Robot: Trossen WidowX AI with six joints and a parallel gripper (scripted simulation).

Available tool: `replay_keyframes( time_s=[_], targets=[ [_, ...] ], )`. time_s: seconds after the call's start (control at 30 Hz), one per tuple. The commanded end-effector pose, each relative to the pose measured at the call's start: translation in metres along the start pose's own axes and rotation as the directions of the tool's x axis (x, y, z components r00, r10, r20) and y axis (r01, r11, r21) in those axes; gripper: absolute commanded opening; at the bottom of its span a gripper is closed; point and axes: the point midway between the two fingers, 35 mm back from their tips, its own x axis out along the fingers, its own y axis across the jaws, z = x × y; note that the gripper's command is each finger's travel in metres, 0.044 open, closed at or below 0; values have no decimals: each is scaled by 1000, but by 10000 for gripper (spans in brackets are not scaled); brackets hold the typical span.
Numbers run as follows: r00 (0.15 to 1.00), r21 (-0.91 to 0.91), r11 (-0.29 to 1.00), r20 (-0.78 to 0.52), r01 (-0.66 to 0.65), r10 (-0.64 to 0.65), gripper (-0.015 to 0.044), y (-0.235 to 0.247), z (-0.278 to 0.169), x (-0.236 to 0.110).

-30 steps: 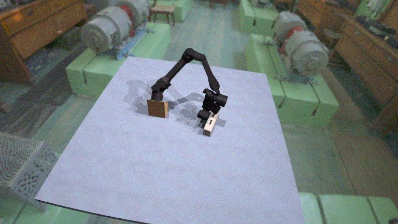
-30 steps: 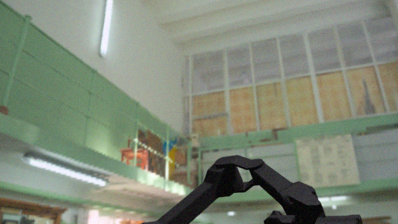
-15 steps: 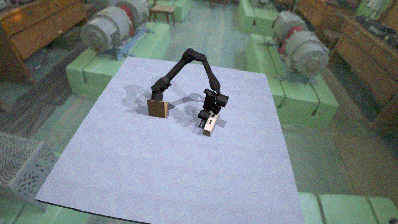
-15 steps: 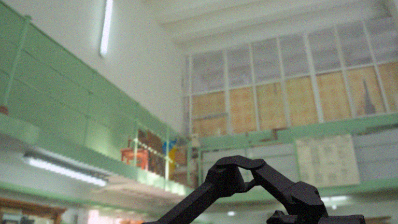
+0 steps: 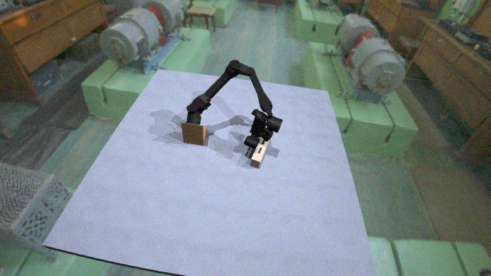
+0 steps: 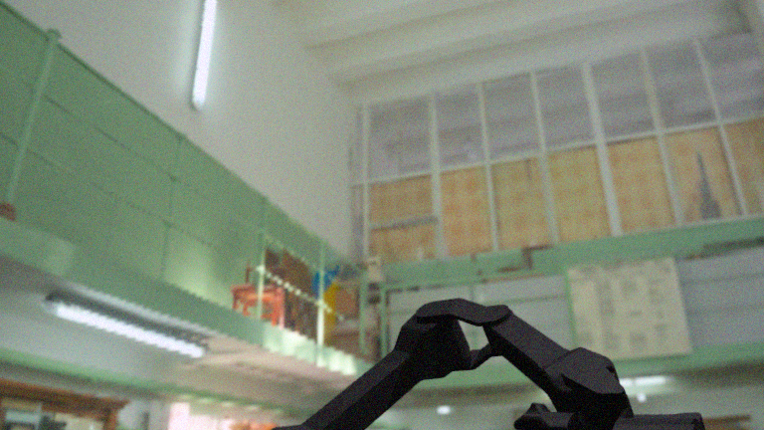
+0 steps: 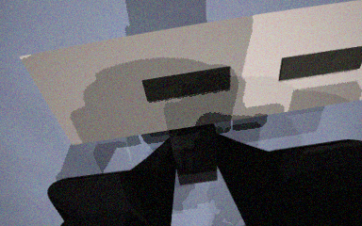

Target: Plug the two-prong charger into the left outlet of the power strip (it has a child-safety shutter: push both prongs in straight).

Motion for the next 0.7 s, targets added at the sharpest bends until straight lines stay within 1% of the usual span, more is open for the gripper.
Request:
replay_keyframes(
  time_s=[0.0,0.67],
  targets=[
    [1000,-9,1000,14,-2,2,0,1,7,-1],
    [1000,-9,1000,15,-2,2,0,1,15,-1]
  ],
)
